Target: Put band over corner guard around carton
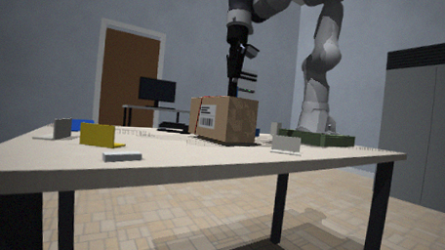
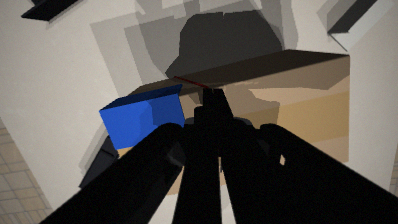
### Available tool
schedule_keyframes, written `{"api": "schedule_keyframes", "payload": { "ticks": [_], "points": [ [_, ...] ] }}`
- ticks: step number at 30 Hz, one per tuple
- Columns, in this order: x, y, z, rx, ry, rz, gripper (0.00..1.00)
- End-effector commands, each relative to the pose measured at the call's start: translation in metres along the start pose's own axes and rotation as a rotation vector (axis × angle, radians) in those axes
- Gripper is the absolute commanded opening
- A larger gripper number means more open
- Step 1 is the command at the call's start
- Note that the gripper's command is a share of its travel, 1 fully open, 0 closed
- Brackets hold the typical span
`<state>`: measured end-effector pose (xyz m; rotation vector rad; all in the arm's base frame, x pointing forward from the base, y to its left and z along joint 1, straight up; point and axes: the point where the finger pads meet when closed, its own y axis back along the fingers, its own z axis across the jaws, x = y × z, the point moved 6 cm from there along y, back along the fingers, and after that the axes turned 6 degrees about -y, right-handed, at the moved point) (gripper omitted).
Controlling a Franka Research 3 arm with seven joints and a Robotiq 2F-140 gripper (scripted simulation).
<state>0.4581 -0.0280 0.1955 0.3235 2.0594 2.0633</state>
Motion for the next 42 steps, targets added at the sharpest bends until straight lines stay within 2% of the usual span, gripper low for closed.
{"api": "schedule_keyframes", "payload": {
  "ticks": [1, 14, 42],
  "points": [
    [-0.001, 0.003, 0.002, -0.003, 0.003, -0.002, 0.10],
    [0.002, 0.003, 0.001, -0.003, 0.003, -0.002, 0.10],
    [0.025, 0.003, -0.008, -0.003, 0.003, -0.002, 0.10]
  ]
}}
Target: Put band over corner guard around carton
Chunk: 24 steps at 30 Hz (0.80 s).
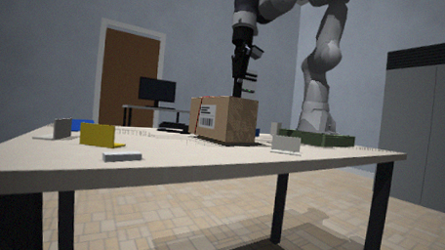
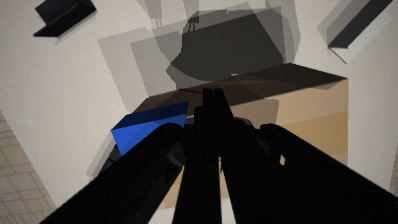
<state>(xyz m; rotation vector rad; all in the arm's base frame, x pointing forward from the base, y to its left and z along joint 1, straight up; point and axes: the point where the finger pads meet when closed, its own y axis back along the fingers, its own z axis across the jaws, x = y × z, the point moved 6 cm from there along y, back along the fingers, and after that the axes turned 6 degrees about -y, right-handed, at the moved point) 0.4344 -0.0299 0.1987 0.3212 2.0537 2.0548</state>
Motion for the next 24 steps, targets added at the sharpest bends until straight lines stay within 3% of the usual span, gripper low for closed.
{"api": "schedule_keyframes", "payload": {
  "ticks": [1, 24],
  "points": [
    [0.0039, -0.0003, 0.0007, -0.003, 0.010, 0.006, 0.10],
    [0.0037, -0.0003, -0.0046, -0.003, 0.010, 0.006, 0.10]
  ]
}}
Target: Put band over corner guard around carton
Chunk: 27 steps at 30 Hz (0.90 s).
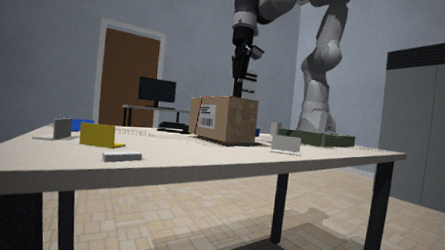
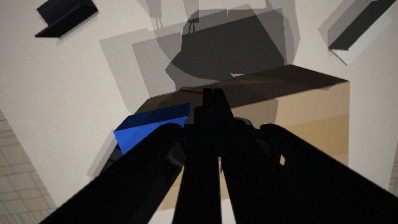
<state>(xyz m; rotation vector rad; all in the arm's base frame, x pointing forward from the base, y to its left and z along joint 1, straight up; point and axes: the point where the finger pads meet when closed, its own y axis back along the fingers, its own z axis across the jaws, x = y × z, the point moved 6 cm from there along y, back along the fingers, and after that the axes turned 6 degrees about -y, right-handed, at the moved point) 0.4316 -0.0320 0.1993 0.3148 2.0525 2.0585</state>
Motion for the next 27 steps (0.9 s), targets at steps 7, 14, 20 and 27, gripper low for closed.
{"api": "schedule_keyframes", "payload": {
  "ticks": [7, 14, 20, 27],
  "points": [
    [-0.002, -0.001, -0.012, -0.001, 0.006, 0.008, 0.10],
    [-0.006, -0.001, -0.022, -0.001, 0.006, 0.008, 0.10],
    [-0.011, -0.001, -0.036, -0.001, 0.006, 0.008, 0.10],
    [-0.015, -0.001, -0.046, -0.001, 0.006, 0.008, 0.10]
  ]
}}
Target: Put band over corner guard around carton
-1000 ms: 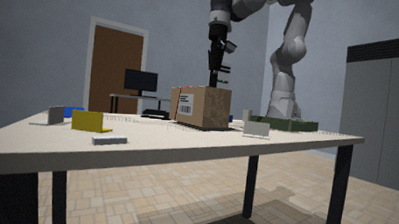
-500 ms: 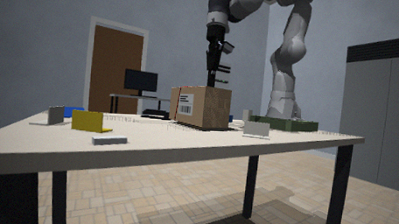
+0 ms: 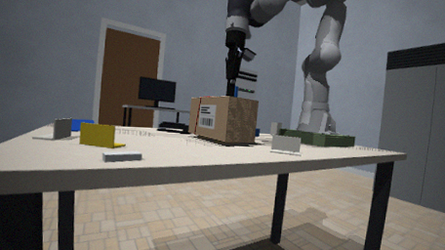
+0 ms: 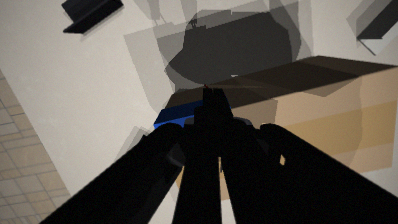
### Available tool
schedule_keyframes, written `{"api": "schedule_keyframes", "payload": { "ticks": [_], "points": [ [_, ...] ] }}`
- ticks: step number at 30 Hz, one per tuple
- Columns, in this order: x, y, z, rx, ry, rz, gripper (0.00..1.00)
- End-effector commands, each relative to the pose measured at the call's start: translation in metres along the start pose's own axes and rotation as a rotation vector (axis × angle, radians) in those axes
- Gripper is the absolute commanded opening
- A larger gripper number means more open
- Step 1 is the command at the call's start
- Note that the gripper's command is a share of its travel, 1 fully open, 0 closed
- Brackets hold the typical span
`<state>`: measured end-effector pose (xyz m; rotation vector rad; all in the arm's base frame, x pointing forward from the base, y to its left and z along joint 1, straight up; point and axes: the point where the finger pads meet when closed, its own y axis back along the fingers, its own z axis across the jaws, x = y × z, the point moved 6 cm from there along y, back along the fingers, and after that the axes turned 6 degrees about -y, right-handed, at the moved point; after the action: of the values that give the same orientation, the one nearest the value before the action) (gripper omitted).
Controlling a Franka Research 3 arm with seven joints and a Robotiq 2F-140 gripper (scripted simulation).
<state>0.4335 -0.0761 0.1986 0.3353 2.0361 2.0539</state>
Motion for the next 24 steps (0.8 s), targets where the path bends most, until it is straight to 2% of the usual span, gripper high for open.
{"api": "schedule_keyframes", "payload": {
  "ticks": [1, 11, 24],
  "points": [
    [-0.001, 0.000, -0.007, 0.005, 0.025, 0.005, 0.10],
    [-0.006, 0.000, -0.020, 0.005, 0.025, 0.005, 0.10],
    [-0.007, 0.000, -0.023, 0.005, 0.025, 0.005, 0.10]
  ]
}}
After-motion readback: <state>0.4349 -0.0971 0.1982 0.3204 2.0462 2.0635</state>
